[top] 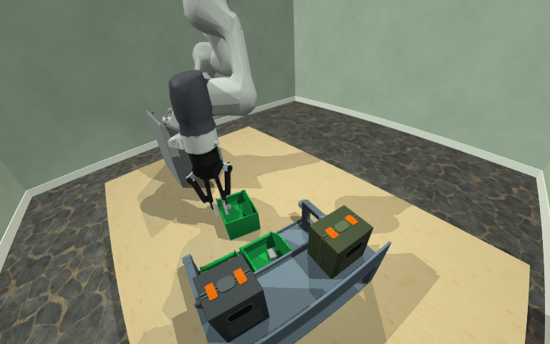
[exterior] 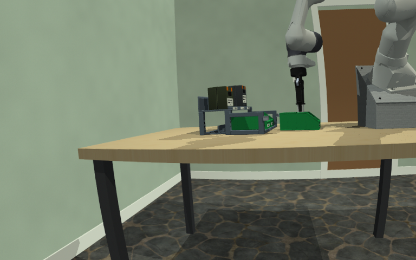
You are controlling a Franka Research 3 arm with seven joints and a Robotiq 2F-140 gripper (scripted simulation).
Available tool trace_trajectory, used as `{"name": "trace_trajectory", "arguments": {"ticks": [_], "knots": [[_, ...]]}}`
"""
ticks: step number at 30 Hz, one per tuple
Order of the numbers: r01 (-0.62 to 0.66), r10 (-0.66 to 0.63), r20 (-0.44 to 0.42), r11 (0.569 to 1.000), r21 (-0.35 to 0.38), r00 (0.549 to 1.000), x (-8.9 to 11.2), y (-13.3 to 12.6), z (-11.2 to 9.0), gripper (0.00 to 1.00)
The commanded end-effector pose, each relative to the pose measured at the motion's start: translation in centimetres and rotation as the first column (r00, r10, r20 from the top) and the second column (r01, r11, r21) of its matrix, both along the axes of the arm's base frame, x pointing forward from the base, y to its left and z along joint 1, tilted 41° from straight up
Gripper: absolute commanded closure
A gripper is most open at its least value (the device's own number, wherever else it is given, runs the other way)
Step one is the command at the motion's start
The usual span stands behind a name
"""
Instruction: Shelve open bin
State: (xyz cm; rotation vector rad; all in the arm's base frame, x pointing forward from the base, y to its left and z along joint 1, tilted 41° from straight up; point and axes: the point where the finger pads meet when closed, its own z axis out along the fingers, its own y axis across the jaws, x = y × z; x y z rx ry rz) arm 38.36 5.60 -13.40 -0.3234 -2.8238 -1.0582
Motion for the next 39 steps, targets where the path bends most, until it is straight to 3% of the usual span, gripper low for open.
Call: {"name": "trace_trajectory", "arguments": {"ticks": [1, 26, 27, 39], "knots": [[-0.001, 0.001, 0.002, 1.000, -0.002, 1.000, 0.09, -0.03, -0.10, 0.85], [-0.001, 0.001, 0.002, 1.000, -0.002, 1.000, 0.09, -0.03, -0.10, 0.85], [-0.001, 0.001, 0.002, 1.000, -0.002, 1.000, 0.09, -0.03, -0.10, 1.00], [-0.001, 0.001, 0.002, 1.000, -0.002, 1.000, 0.09, -0.03, -0.10, 1.00]]}}
